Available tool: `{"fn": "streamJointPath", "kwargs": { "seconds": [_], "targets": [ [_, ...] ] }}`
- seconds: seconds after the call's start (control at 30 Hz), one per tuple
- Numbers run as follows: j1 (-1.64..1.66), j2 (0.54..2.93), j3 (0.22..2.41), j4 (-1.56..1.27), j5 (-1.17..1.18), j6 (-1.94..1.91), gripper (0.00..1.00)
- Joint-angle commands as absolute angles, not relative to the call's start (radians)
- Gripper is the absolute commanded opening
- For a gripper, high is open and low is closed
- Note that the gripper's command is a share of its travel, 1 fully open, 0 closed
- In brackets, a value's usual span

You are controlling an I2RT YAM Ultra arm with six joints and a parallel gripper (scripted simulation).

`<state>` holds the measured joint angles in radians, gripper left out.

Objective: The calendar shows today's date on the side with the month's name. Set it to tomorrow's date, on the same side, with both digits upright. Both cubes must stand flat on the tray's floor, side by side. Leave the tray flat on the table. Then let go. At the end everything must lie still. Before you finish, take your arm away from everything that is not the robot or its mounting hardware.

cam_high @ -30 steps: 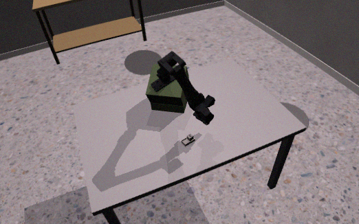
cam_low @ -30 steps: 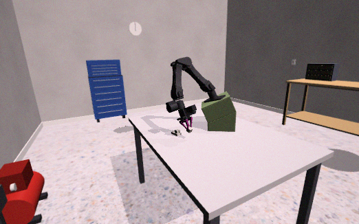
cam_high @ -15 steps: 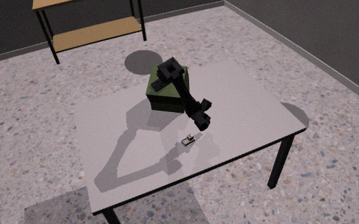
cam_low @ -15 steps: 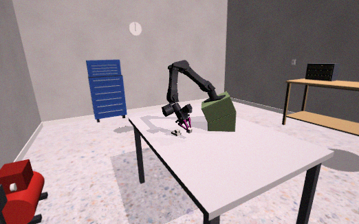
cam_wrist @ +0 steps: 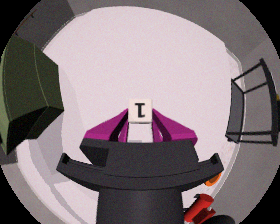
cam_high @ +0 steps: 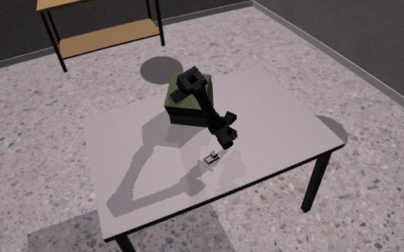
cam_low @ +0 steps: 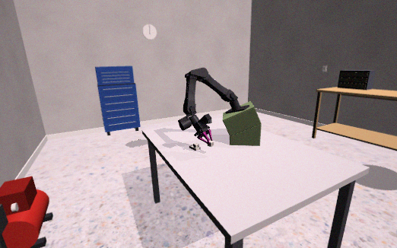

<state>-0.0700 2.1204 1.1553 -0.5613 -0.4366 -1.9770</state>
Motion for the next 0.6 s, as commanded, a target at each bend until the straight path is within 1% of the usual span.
{"fn": "streamJointPath", "kwargs": {
  "seconds": [0.0,0.57],
  "targets": [
    [-0.067,2.115,1.159,-0.572,-0.458,-1.980,0.26],
    [-0.072,2.136,1.165,-0.560,-0.458,-1.986,0.26]
  ]
}}
